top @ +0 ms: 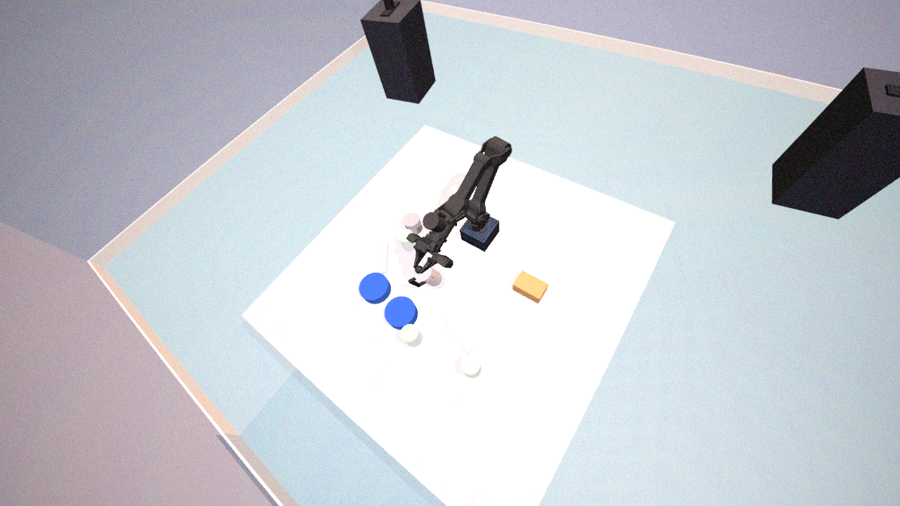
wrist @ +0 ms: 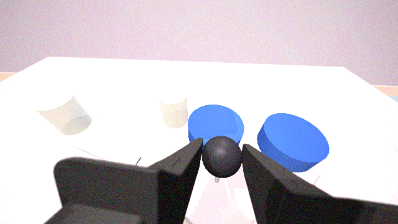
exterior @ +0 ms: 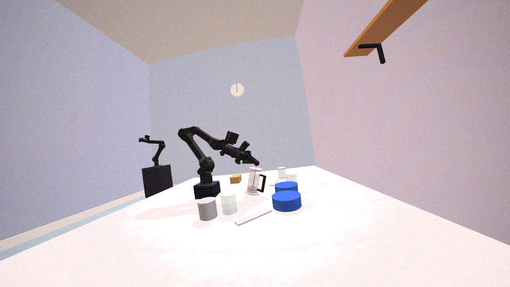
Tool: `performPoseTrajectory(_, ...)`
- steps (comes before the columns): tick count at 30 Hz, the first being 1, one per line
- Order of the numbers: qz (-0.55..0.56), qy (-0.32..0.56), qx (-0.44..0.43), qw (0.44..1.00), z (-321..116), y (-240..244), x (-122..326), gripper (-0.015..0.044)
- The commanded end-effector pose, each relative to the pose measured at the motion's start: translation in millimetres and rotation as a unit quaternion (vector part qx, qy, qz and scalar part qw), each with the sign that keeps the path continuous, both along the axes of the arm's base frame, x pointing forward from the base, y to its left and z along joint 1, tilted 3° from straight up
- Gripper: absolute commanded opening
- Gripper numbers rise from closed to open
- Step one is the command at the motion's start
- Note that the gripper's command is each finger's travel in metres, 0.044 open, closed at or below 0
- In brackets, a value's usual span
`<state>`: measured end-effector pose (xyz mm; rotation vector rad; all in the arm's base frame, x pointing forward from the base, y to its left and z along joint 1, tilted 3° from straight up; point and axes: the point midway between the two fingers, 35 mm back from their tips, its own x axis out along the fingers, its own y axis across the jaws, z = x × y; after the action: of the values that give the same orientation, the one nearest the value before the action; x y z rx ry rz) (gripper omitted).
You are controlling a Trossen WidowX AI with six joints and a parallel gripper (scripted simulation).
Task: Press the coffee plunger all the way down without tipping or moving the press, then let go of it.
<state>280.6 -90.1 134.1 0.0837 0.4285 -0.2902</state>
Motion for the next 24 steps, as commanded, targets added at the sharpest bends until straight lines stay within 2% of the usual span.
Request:
performPoseTrajectory(1, 0.0, 0.0, 0.0, 1.0, 0.0, 0.0, 0.0, 0.0121)
performPoseTrajectory(9, 0.0, 0.0, 0.0, 1.0, 0.0, 0.0, 0.0, 0.0121)
performPoseTrajectory(21, 0.0, 0.0, 0.0, 1.0, 0.0, 0.0, 0.0, 0.0436)
performPoseTrajectory(24, 0.0, 0.0, 0.0, 1.0, 0.0, 0.0, 0.0, 0.044)
